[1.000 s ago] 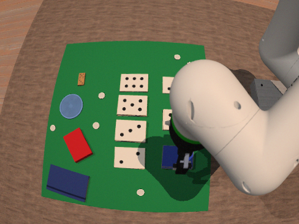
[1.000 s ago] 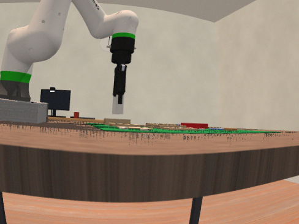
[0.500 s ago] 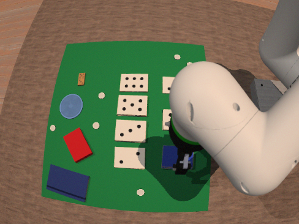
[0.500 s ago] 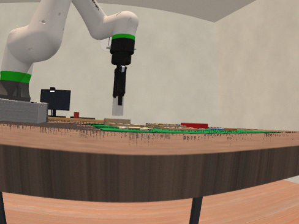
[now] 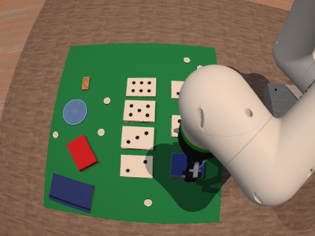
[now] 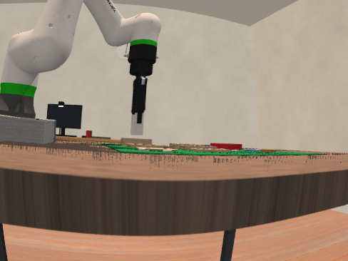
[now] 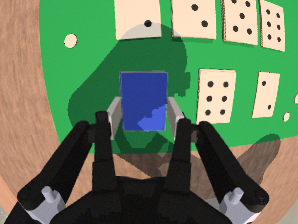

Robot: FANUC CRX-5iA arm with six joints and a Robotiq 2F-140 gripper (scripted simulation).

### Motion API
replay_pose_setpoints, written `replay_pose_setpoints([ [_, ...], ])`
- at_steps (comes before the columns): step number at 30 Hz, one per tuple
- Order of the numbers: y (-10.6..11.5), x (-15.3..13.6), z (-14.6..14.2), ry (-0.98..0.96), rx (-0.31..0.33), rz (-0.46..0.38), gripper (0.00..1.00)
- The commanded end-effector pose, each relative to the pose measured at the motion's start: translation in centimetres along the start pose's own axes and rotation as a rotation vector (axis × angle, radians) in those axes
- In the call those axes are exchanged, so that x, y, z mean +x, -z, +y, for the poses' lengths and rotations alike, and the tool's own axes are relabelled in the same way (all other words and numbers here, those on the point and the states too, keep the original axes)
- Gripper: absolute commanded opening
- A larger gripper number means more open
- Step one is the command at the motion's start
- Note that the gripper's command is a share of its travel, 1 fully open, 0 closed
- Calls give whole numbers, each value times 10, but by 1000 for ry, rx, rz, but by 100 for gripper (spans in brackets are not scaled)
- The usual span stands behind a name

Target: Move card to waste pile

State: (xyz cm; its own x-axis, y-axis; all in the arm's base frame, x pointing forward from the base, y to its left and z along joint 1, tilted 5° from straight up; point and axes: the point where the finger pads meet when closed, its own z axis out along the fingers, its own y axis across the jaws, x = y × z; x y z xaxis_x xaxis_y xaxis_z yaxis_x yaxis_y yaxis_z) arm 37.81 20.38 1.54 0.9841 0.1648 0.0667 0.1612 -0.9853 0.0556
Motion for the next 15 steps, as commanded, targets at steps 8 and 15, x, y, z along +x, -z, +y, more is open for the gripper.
replay_pose_setpoints([
  [8,0,0,0,0,0,0,42],
  [15,0,0,0,0,0,0,50],
])
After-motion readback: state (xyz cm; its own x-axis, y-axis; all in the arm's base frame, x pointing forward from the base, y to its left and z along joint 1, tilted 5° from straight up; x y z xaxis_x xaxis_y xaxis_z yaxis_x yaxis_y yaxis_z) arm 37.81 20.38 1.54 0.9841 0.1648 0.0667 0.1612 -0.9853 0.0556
